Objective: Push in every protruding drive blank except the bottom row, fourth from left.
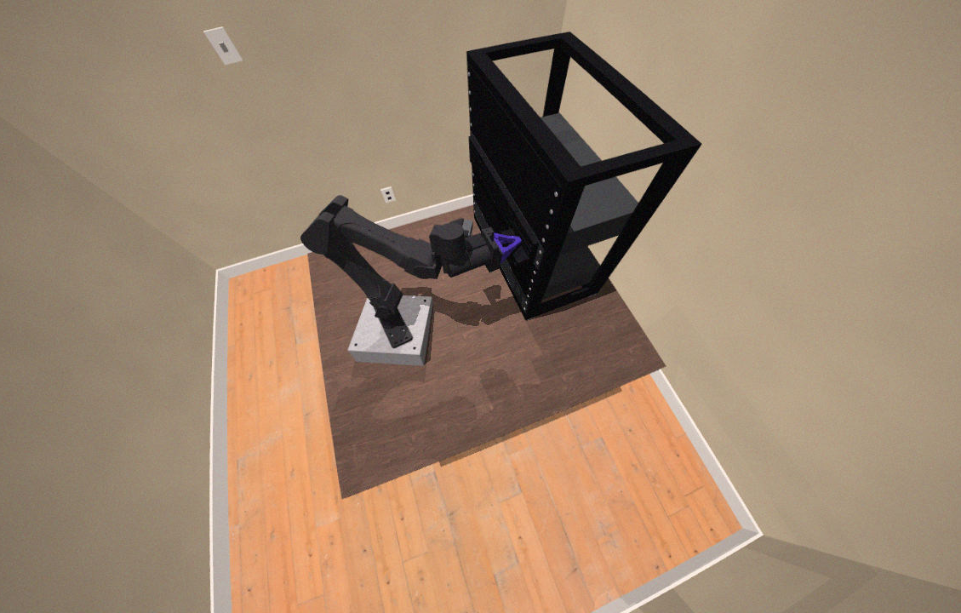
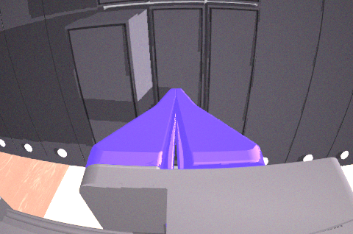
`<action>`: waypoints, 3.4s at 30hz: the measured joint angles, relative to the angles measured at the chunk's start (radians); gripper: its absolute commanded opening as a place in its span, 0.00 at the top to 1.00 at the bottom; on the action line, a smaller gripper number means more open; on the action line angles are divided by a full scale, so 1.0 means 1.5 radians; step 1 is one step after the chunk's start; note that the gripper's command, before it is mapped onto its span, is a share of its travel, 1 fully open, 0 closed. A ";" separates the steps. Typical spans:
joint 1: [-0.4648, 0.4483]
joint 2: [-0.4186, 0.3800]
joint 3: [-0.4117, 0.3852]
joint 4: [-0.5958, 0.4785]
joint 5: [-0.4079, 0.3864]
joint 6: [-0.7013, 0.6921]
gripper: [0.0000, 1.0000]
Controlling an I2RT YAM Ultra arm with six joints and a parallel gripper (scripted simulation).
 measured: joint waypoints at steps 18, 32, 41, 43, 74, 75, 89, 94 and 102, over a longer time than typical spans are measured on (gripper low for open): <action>-0.001 0.008 0.009 -0.004 -0.007 0.000 1.00; -0.001 0.008 0.010 -0.007 -0.007 0.000 1.00; -0.001 0.008 0.010 -0.007 -0.007 0.000 1.00; -0.001 0.008 0.010 -0.007 -0.007 0.000 1.00; -0.230 -0.205 -0.091 -0.051 -0.137 0.024 1.00; -0.233 -0.207 -0.091 -0.052 -0.143 0.025 1.00; -0.237 -0.210 -0.091 -0.060 -0.170 0.028 1.00; -0.237 -0.210 -0.091 -0.061 -0.170 0.029 1.00; -0.237 -0.210 -0.091 -0.061 -0.170 0.029 1.00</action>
